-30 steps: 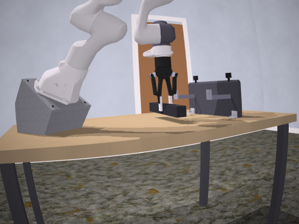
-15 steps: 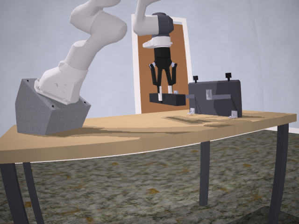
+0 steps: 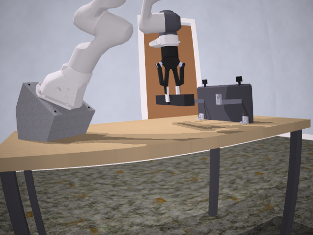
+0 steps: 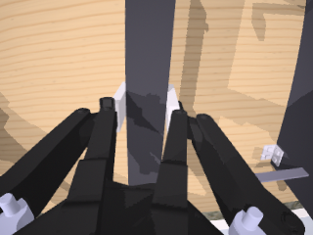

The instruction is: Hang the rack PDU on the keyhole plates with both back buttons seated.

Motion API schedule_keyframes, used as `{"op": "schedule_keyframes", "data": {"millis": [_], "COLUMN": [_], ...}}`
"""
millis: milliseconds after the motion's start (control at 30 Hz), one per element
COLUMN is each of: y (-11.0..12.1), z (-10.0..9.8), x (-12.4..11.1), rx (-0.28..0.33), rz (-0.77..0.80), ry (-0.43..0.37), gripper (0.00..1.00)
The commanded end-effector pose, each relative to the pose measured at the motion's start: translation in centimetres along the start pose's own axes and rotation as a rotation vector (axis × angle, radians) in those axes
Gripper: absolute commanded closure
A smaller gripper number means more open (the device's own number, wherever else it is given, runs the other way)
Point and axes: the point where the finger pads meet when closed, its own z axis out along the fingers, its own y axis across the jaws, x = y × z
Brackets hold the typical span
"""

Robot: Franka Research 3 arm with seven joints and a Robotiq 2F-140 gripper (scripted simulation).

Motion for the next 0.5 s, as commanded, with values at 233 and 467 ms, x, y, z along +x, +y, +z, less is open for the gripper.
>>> {"op": "schedule_keyframes", "data": {"millis": [233, 467], "y": [-0.07, -0.04], "z": [-0.10, -0.10], "x": [-0.14, -0.14], "rx": [0.002, 0.002], "rz": [-0.013, -0.021], "ry": [-0.005, -0.005], "gripper": [1.00, 1.00]}}
